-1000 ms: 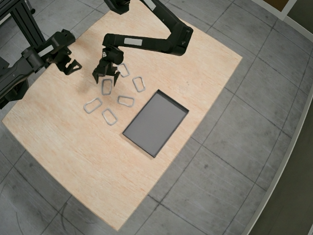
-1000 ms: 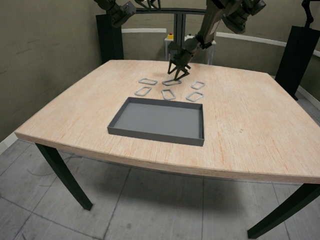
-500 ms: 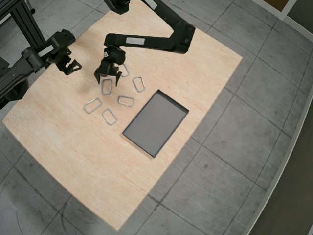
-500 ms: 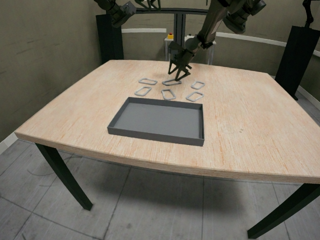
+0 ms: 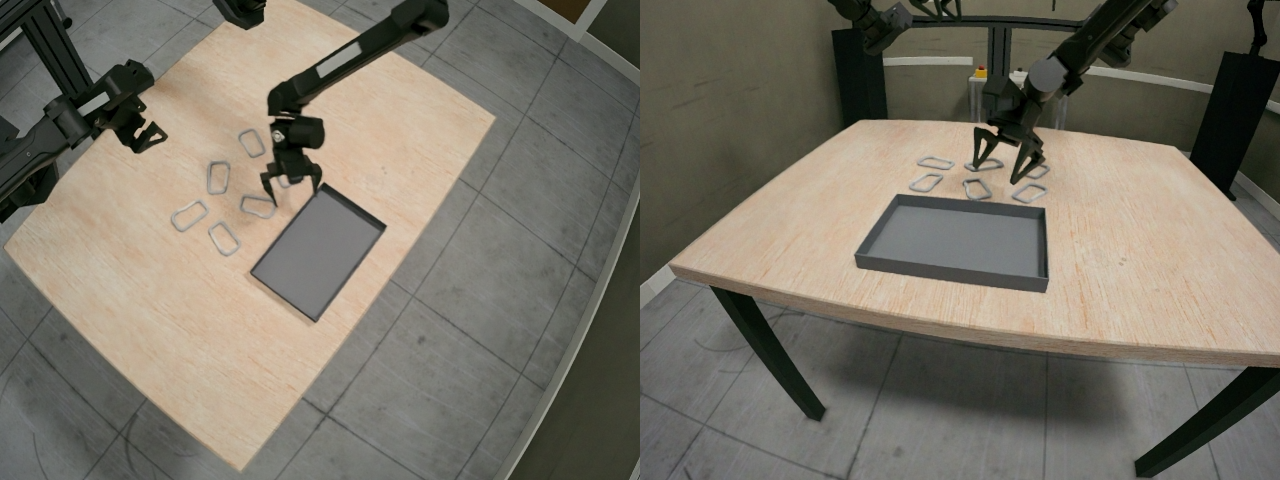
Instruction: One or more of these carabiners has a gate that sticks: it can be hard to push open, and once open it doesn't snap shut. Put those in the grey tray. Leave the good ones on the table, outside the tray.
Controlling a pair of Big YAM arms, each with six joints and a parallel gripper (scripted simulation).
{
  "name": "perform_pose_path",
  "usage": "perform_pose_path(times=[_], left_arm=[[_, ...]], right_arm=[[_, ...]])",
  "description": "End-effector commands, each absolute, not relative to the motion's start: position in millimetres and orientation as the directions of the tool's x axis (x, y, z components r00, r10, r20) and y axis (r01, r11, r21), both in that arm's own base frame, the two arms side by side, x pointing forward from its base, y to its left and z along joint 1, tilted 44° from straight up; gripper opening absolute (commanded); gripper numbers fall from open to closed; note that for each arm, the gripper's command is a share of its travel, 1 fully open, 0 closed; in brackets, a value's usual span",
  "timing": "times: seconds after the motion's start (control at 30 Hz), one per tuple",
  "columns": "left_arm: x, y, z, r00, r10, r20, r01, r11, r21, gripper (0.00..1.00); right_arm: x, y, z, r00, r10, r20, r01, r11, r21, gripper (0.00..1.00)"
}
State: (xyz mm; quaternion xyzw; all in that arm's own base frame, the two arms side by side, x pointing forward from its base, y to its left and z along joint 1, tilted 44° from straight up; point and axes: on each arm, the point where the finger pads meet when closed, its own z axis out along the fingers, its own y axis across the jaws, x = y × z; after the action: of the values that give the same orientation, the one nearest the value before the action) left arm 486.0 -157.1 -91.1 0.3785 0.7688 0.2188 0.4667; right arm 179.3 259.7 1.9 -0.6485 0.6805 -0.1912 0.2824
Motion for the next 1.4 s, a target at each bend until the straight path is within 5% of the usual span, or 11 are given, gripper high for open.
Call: perform_pose_path(times=[0.0,0.7,0.77,1.37], left_arm=[[510,-152,-70,-0.34,0.725,-0.599,0.328,0.688,0.647,1.0],[562,-155,-12,-0.362,0.666,-0.652,0.217,0.741,0.636,1.0],[555,-160,-13,-0.355,0.699,-0.621,0.25,0.711,0.658,1.0],[368,-202,-12,0.109,0.942,-0.317,0.752,0.13,0.646,1.0]], right_arm=[[181,270,8,0.001,-0.987,-0.16,-0.772,0.101,-0.627,1.0],[181,270,8,0.001,-0.987,-0.16,-0.772,0.101,-0.627,1.0],[190,279,11,0.001,-0.986,-0.167,-0.766,0.106,-0.634,0.83],[317,230,-72,-0.137,-0.987,0.09,-0.738,0.041,-0.674,0.83]])
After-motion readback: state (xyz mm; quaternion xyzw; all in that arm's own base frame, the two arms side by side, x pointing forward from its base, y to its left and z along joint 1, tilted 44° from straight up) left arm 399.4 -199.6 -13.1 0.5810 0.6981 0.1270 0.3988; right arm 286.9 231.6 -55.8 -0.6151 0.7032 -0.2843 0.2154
